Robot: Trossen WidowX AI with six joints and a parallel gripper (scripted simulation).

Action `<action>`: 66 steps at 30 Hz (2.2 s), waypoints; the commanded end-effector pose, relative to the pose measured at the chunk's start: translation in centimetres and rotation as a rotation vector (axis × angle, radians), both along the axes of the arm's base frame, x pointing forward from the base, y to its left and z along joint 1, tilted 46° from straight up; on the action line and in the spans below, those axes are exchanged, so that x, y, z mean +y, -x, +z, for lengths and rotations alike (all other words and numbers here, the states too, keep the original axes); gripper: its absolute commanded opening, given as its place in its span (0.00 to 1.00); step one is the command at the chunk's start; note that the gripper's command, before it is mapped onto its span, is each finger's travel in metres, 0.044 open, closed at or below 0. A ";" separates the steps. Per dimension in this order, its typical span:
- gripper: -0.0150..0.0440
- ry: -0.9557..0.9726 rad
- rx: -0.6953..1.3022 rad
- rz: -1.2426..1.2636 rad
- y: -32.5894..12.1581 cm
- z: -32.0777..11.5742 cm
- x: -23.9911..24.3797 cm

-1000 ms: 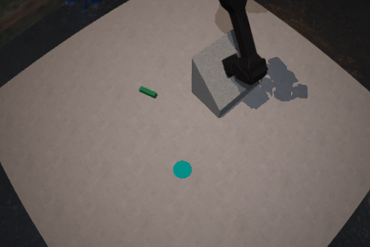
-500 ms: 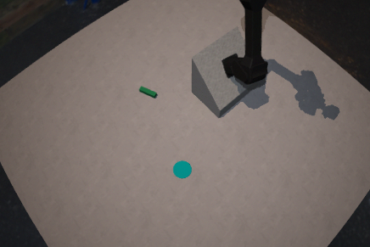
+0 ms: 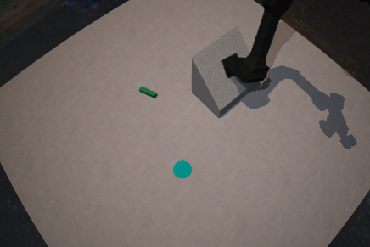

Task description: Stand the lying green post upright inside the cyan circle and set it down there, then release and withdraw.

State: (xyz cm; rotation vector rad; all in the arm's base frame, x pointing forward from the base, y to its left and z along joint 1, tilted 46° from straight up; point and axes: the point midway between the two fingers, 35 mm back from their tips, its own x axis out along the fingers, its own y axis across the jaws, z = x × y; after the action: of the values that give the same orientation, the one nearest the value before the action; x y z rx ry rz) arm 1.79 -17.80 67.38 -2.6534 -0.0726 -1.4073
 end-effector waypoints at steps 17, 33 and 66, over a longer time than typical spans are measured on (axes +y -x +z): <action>0.65 0.695 0.081 -0.416 -7.1 0.7 19.9; 0.65 1.245 0.199 -0.625 -18.8 -5.6 30.3; 0.65 2.240 0.539 -0.465 -42.0 -32.0 29.3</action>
State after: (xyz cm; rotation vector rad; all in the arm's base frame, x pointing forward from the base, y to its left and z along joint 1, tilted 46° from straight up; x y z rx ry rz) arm 42.49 12.67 38.10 -4.6862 -1.9460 -0.0744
